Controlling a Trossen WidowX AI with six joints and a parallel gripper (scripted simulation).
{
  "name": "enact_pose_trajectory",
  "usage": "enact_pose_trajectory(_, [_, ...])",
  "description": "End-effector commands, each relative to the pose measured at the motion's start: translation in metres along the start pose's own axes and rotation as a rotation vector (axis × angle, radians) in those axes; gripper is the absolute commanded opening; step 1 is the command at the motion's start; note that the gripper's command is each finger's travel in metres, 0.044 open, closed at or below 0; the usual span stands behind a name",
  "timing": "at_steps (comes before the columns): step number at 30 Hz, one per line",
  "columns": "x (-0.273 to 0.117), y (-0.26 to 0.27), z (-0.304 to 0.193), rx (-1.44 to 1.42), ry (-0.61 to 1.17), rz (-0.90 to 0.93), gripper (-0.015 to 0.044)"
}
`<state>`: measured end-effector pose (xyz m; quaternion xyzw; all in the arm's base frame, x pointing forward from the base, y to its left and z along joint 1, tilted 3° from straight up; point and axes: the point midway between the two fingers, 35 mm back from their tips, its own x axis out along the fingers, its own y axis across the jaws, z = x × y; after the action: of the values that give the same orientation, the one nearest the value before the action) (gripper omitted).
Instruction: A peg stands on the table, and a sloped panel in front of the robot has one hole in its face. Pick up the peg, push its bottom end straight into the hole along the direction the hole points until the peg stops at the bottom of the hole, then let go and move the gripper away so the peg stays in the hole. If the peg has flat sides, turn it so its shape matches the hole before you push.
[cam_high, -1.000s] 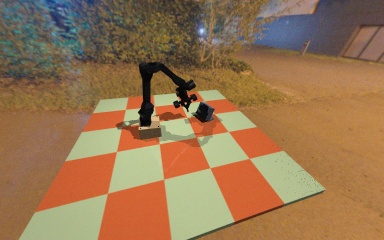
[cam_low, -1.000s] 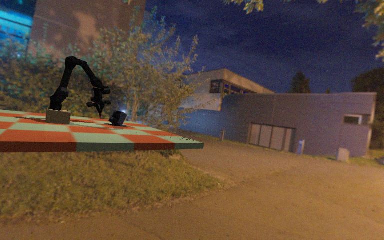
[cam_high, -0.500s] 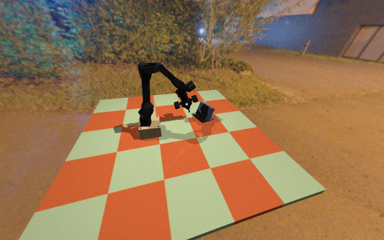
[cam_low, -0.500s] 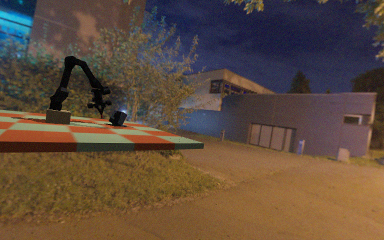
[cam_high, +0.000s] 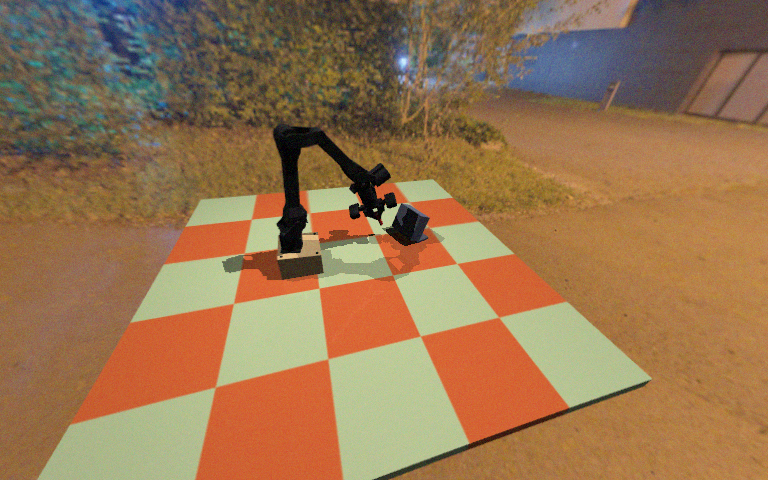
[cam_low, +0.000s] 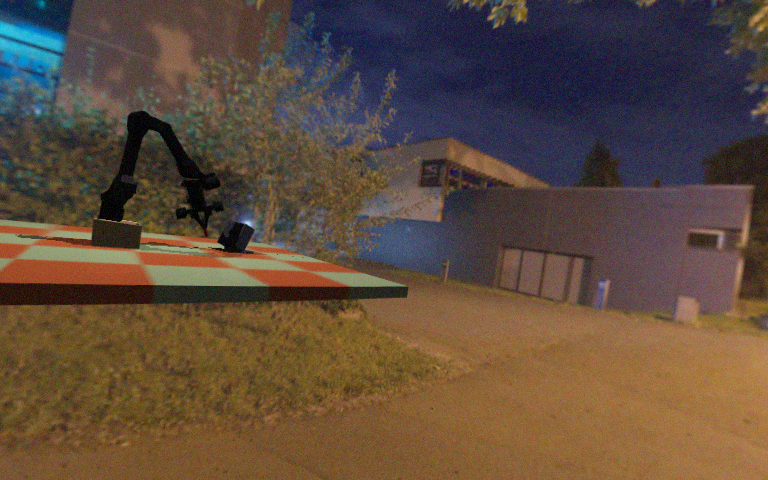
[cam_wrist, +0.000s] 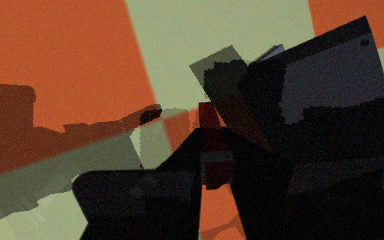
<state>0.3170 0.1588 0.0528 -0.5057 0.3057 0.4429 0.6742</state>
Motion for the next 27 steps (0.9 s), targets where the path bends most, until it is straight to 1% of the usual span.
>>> enact_pose_trajectory(1, [0.000, 0.001, -0.003, 0.045, -0.015, -0.017, 0.0000])
enact_pose_trajectory(27, [-0.001, -0.006, -0.017, 0.268, -0.100, -0.129, 0.0000])
